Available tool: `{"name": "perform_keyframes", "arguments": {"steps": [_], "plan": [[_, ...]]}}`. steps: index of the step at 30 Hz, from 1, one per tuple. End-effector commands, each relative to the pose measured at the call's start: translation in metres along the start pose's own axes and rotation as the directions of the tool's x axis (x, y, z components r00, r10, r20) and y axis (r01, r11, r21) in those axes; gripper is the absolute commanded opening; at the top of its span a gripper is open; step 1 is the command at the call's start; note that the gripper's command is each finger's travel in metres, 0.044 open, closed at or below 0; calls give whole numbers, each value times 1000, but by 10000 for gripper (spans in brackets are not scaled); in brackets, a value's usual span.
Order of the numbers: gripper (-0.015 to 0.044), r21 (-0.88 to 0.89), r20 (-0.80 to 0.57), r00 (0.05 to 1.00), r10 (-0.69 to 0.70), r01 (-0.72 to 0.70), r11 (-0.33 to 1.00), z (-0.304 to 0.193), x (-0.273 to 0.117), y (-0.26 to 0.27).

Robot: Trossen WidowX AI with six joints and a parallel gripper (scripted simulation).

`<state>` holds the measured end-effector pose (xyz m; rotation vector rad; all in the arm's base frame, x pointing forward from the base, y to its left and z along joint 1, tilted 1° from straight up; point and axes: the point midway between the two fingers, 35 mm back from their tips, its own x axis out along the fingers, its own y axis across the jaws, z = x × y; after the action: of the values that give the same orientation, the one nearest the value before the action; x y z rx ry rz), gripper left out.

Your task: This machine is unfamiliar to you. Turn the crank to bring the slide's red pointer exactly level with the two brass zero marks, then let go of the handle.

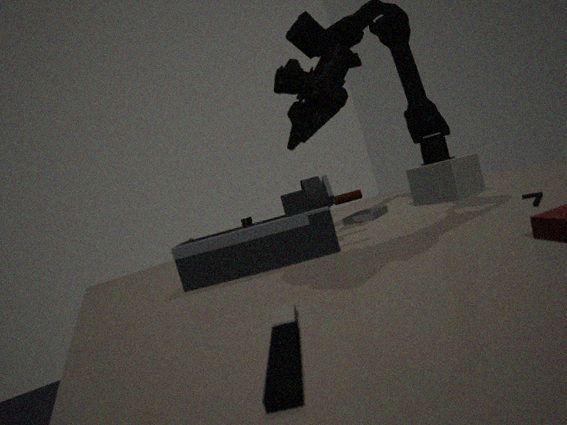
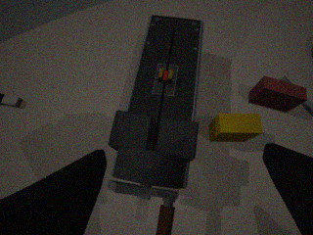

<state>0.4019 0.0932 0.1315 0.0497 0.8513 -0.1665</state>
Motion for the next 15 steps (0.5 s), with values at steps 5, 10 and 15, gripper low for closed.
{"name": "perform_keyframes", "arguments": {"steps": [5, 10, 15], "plan": [[440, -175, 1, 991, 131, -129, 976, 46, 33, -21], [440, -260, 18, 982, 187, -176, 949, 64, 45, -31], [440, -260, 18, 982, 187, -176, 949, 46, 68, -30]]}}
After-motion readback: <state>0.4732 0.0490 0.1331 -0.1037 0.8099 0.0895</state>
